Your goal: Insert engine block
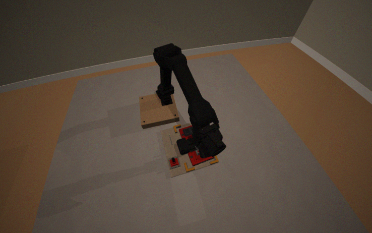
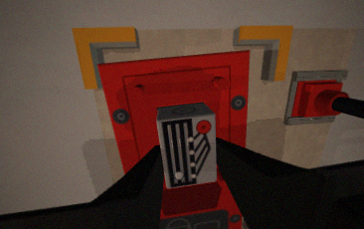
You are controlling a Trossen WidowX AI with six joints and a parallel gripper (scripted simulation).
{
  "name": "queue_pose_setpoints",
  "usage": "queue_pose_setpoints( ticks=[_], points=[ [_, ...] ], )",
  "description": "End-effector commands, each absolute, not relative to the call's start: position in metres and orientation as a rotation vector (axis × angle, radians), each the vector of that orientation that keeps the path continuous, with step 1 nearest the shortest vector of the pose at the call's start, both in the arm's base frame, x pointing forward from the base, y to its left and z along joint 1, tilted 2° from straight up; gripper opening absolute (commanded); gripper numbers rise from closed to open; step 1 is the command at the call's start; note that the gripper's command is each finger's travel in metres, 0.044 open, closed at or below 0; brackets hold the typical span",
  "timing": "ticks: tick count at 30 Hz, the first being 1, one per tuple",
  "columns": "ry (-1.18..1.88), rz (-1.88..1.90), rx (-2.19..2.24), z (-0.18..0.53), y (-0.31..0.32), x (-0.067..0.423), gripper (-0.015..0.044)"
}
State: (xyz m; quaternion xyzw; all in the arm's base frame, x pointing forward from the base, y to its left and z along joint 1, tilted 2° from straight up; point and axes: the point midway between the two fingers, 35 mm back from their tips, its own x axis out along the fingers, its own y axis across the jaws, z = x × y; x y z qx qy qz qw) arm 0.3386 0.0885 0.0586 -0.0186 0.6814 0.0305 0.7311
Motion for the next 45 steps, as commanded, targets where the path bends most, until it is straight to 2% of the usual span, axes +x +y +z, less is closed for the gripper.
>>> queue_pose_setpoints(
  ticks=[1,14,25,43,45],
  points=[
    [1.498,0.061,-0.042,0.058,0.088,0.339,0.0159],
    [1.498,0.062,-0.043,0.055,0.088,0.339,0.0159],
    [1.500,0.067,-0.041,0.055,0.089,0.339,0.0440],
    [1.498,0.062,-0.043,0.070,0.089,0.338,0.0440],
    [1.498,0.062,-0.043,0.070,0.089,0.338,0.0387]
  ],
)
